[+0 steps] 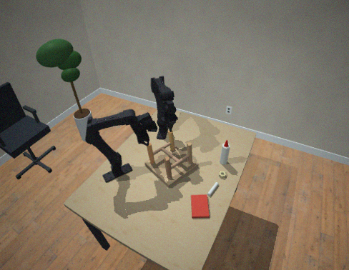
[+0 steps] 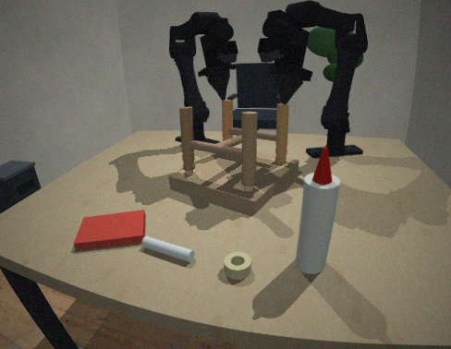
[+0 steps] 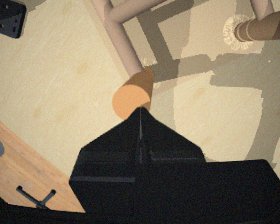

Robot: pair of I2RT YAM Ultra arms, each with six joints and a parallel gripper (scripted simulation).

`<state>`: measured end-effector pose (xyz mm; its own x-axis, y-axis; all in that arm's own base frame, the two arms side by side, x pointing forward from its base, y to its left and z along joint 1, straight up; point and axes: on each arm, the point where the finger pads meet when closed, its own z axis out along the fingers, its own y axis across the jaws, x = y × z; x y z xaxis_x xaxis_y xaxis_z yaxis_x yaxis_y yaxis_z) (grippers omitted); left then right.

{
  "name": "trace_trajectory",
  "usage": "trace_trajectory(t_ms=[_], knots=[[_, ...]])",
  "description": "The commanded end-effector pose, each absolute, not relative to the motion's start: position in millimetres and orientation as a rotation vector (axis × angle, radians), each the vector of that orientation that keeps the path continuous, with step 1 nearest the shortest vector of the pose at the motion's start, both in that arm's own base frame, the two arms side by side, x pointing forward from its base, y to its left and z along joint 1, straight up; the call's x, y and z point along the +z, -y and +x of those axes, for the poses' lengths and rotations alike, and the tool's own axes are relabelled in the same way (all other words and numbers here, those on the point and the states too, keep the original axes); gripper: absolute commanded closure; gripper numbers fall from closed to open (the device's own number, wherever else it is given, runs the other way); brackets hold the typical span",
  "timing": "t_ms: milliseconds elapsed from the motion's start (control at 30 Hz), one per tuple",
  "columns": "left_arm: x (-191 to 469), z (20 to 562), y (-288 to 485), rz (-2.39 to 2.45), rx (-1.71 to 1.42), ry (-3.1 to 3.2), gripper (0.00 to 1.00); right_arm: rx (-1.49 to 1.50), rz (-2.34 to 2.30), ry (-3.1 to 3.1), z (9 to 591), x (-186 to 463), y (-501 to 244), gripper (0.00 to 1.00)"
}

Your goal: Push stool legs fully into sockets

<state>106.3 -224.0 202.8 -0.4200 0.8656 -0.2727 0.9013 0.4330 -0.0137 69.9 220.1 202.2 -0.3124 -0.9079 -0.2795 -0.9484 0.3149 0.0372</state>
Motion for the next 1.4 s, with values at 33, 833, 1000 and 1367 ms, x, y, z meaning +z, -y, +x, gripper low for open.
trace_trajectory(t_ms=[33,833,1000,1367], knots=[[155.0,84.8,174.1,1.671,-0.002,-2.666,1.0,0.026,-1.83,-2.561,56.4,157.4,-165.7,1.0],[188.4,102.7,214.9,1.541,-0.237,-2.446,1.0,0.257,-1.719,-2.38,66.9,189.2,-205.4,1.0],[180.0,99.3,206.5,1.564,-0.196,-2.484,1.0,0.217,-1.741,-2.413,64.6,181.5,-197.8,1.0],[166.2,92.0,190.8,1.607,-0.125,-2.554,1.0,0.14,-1.783,-2.476,60.5,169.2,-184.4,1.0]])
